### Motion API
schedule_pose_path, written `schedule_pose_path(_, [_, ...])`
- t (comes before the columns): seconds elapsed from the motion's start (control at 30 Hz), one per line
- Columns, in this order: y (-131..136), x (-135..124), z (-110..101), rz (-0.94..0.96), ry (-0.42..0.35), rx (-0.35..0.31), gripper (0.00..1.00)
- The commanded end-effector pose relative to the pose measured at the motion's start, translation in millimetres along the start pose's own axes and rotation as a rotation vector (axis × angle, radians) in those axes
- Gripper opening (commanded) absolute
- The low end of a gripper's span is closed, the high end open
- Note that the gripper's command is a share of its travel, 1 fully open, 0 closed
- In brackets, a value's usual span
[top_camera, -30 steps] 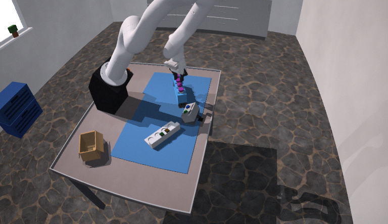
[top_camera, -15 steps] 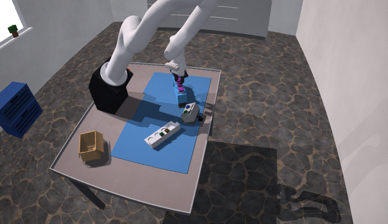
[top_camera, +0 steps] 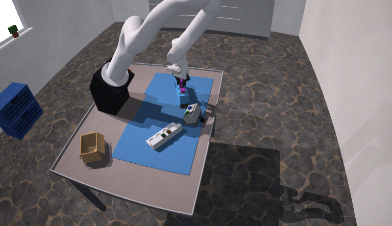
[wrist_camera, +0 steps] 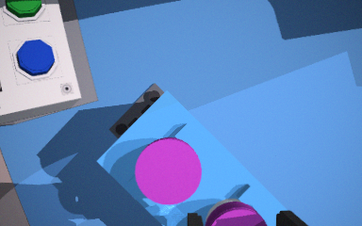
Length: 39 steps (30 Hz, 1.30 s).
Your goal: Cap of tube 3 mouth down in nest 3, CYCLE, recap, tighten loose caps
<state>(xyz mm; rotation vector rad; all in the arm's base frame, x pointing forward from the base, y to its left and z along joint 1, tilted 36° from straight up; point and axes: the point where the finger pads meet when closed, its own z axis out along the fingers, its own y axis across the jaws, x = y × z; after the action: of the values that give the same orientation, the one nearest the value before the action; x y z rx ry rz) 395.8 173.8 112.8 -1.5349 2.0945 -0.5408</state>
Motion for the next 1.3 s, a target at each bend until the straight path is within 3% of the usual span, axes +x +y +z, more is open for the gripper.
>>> schedule_pose_path(0.0, [-0.1, -0.1, 1.1, 0.0, 0.0, 0.0, 0.46])
schedule_pose_path(0.8, [0.0, -0.1, 10.0, 0.0, 0.0, 0.0, 0.46])
schedule_pose_path(0.83, [0.0, -0.1, 10.0, 0.0, 0.0, 0.0, 0.0])
schedule_pose_path(1.27, [0.0, -0.1, 10.1, 0.0, 0.0, 0.0, 0.0])
